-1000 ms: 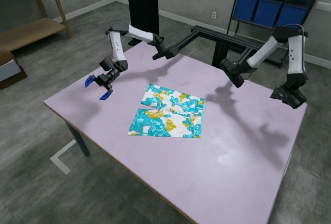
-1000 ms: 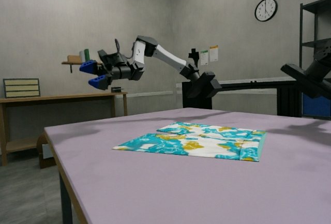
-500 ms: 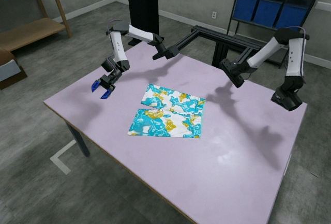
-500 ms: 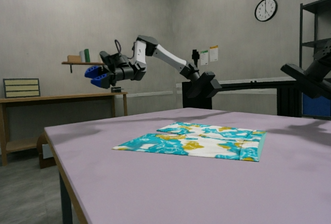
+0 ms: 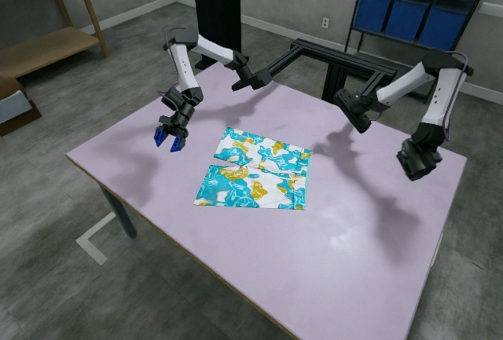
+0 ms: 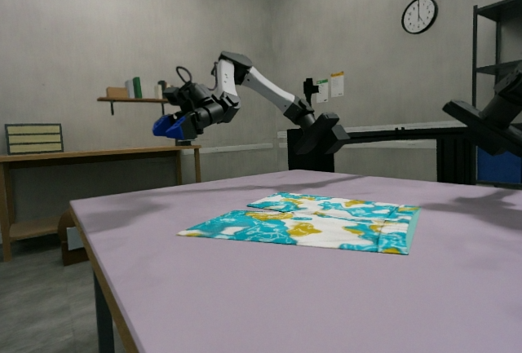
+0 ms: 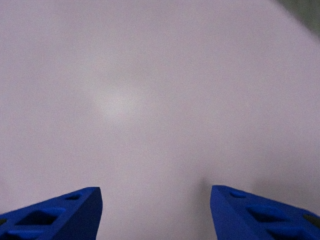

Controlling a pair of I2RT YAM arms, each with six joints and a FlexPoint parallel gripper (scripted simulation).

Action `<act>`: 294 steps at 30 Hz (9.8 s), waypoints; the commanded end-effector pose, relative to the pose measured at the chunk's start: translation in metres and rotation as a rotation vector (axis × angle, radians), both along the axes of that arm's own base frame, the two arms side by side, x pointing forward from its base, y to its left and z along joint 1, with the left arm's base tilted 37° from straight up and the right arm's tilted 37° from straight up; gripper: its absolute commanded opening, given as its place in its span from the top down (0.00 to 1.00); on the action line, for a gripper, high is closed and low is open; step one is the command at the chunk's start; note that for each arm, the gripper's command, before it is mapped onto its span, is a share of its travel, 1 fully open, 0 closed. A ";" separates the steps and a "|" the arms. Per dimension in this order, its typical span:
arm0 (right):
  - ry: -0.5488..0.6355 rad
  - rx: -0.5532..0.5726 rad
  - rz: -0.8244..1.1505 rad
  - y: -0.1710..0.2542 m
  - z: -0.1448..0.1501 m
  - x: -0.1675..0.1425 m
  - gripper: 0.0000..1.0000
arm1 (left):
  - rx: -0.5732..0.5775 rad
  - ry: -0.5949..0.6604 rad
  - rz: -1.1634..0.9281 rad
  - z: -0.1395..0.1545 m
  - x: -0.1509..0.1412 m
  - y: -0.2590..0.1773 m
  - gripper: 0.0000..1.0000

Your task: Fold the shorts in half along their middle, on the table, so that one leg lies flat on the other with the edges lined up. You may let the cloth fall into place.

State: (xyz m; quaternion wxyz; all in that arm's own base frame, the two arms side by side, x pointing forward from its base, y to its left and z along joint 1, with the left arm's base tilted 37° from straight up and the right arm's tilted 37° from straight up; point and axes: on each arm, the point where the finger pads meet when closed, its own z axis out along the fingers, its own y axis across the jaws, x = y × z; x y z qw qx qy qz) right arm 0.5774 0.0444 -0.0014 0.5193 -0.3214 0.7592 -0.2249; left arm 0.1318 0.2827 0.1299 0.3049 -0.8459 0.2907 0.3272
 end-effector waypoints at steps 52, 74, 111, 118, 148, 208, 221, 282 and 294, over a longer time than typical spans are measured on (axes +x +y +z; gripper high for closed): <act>0.445 0.824 -1.086 0.008 -0.119 -0.240 0.43 | -0.547 1.328 -1.738 -0.208 0.139 -0.238 0.43; 0.155 0.913 -1.653 -0.040 -0.118 -0.370 0.43 | -0.524 2.242 -2.393 -0.291 0.071 -0.336 0.43; 0.027 0.876 -1.776 -0.094 -0.147 -0.420 0.43 | -0.469 2.645 -2.448 -0.355 0.036 -0.310 0.43; 0.029 0.878 -1.775 -0.101 -0.157 -0.420 0.43 | -0.480 2.653 -2.442 -0.364 0.034 -0.300 0.43; 0.036 0.896 -1.773 -0.110 -0.171 -0.418 0.43 | -0.445 2.632 -2.453 -0.374 0.042 -0.298 0.43; 0.006 0.976 -1.731 -0.116 -0.191 -0.391 0.63 | -0.351 2.672 -2.372 -0.378 0.062 -0.285 0.74; 0.013 0.997 -1.698 -0.116 -0.193 -0.391 0.74 | -0.284 2.699 -2.333 -0.377 0.068 -0.280 0.74; 0.004 1.017 -1.704 -0.115 -0.196 -0.378 1.00 | -0.424 2.720 -2.346 -0.378 0.045 -0.267 1.00; 0.007 0.974 -1.695 -0.105 -0.176 -0.376 1.00 | -0.345 2.697 -2.356 -0.352 0.083 -0.288 1.00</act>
